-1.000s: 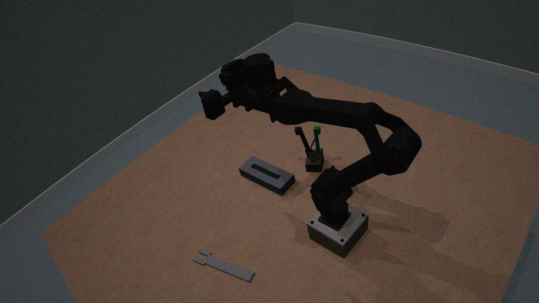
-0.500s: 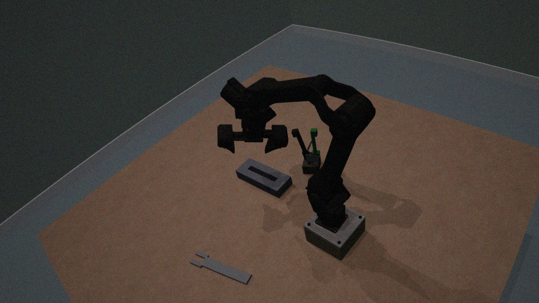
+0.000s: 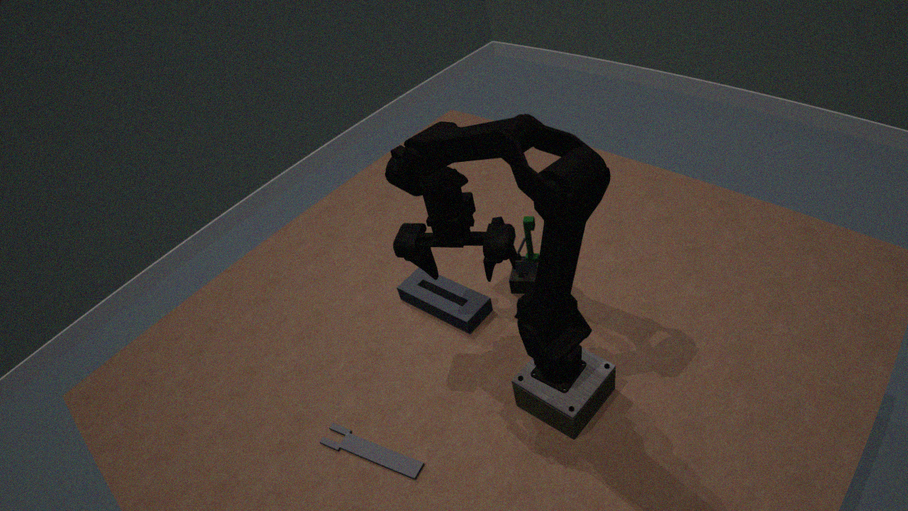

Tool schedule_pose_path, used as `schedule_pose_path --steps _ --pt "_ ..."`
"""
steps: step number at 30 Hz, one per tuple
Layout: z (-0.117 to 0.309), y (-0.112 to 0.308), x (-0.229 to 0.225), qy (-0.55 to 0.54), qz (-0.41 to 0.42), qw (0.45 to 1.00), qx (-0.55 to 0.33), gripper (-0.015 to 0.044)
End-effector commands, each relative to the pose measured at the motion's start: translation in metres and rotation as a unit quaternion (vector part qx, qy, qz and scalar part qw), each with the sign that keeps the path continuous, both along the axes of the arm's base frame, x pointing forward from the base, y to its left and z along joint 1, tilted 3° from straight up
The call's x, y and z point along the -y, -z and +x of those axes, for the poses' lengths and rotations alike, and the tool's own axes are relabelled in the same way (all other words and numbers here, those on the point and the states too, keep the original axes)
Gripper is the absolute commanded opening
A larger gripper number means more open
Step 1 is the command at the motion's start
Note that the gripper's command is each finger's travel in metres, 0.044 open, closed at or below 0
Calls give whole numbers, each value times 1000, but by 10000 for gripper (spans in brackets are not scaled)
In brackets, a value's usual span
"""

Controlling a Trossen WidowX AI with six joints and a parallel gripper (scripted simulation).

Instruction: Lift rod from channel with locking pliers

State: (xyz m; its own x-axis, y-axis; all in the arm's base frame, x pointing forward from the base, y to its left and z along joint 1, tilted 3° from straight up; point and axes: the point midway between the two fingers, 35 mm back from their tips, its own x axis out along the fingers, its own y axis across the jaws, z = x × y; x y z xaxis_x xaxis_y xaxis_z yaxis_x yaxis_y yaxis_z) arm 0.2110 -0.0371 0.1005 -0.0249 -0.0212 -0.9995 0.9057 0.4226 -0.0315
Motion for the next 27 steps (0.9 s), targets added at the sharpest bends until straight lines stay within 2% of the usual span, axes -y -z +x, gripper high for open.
schedule_pose_path --steps 1,10,15,21,27 --pt "-20 0 5 -1 -1 1000 -4 440" --pt "-63 -2 16 -1 -2 1000 -5 440" --pt "-56 -2 30 -1 -3 1000 -5 440" --pt "-39 -2 69 -1 -4 1000 -4 440" --pt "-32 0 83 -1 -5 1000 -4 440"
